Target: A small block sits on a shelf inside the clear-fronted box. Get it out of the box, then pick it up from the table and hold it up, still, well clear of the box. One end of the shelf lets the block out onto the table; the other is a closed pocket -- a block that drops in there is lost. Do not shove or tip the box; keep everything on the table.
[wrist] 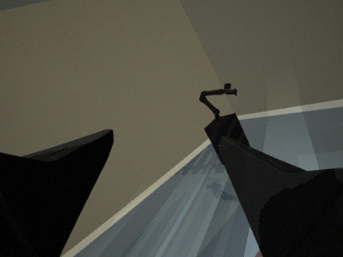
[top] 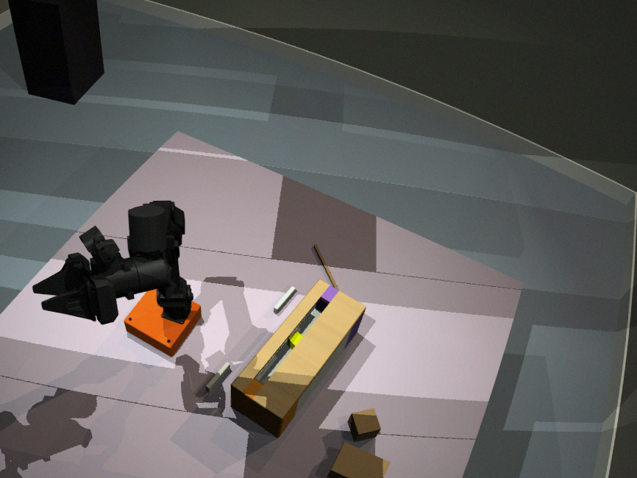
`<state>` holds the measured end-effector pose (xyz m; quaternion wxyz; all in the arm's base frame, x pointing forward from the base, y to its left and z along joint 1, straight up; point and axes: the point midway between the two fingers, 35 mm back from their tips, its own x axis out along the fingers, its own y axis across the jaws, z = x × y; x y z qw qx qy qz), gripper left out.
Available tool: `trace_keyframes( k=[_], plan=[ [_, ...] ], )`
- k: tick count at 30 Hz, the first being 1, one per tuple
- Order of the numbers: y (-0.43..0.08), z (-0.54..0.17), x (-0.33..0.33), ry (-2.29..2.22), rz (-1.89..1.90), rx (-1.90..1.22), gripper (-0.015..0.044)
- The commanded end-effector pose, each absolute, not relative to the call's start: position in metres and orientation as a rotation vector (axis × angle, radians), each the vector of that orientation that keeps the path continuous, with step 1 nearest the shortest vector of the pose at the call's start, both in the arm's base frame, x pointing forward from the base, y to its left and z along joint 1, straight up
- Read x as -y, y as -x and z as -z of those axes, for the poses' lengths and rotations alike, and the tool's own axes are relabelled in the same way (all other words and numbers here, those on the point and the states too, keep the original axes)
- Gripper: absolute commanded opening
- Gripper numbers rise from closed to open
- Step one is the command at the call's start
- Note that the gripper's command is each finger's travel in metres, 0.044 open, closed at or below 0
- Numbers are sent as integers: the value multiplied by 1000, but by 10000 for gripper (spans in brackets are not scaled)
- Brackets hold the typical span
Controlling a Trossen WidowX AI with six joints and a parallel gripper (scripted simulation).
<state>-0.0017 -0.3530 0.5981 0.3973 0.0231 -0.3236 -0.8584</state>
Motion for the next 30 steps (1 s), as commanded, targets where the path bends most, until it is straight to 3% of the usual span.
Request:
trace_keyframes(
  k=[1,15,23,30],
  plan=[
    [-37,-581,366,-77,2078,662,400],
    [-244,-457,359,111,1532,-291,400],
    [-336,-373,289,308,1091,-704,400],
    [-381,-298,200,515,653,-999,400]
  ],
)
